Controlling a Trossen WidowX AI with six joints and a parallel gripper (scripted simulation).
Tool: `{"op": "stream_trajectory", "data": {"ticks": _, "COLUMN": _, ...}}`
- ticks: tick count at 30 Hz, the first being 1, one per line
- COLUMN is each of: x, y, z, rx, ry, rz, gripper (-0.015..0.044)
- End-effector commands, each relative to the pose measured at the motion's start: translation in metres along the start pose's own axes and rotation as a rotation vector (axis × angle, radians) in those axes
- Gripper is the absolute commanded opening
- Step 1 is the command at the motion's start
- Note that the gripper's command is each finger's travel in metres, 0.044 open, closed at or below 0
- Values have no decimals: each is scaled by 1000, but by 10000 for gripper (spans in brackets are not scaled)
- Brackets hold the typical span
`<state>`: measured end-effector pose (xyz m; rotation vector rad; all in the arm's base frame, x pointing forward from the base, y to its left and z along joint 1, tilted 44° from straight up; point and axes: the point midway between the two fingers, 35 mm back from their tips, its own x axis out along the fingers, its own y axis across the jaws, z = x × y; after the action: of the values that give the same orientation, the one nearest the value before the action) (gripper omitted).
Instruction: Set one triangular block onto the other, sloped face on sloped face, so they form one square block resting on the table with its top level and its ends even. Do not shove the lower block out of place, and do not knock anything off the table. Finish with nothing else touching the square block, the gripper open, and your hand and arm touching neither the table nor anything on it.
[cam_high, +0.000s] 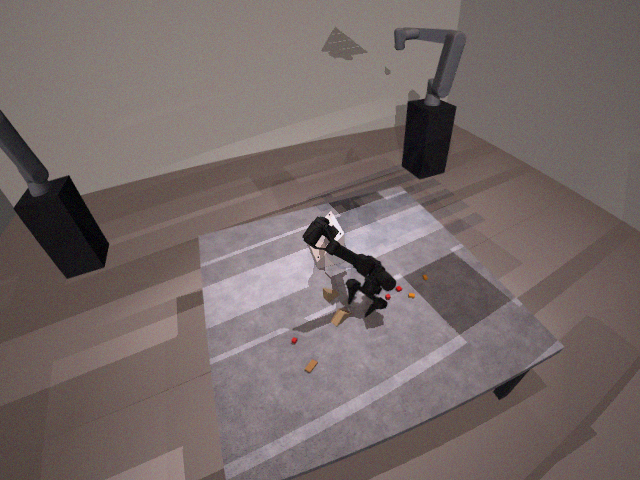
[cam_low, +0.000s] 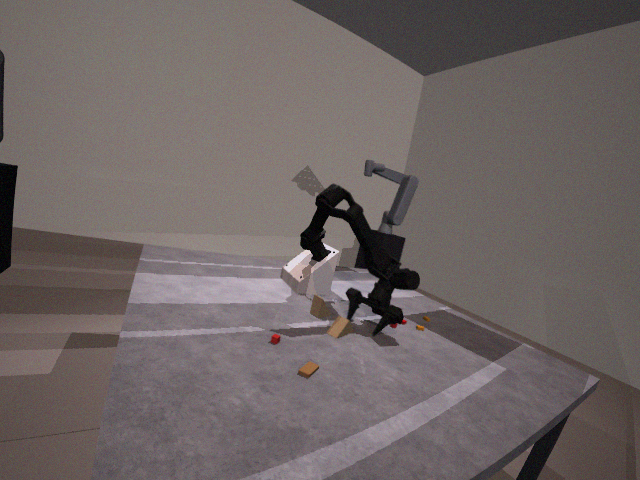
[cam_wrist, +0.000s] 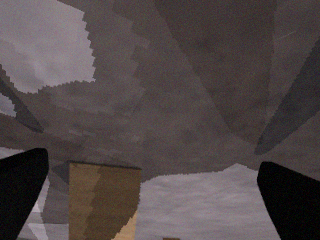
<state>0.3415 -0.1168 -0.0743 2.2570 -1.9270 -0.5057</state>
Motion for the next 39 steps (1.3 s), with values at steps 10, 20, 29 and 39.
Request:
{"op": "stream_trajectory", "data": {"ticks": 10, "x": 26, "y": 6, "z": -26, "rx": -29, "ry": 23, "rz": -10, "gripper": 440}}
{"op": "stream_trajectory", "data": {"ticks": 20, "x": 40, "y": 21, "z": -51, "rx": -45, "ry": 78, "rz": -3, "gripper": 440}}
{"op": "stream_trajectory", "data": {"ticks": 29, "x": 41, "y": 26, "z": -54, "rx": -23, "ry": 92, "rz": -2, "gripper": 440}}
{"op": "stream_trajectory", "data": {"ticks": 39, "x": 41, "y": 25, "z": -55, "rx": -14, "ry": 93, "rz": 1, "gripper": 361}}
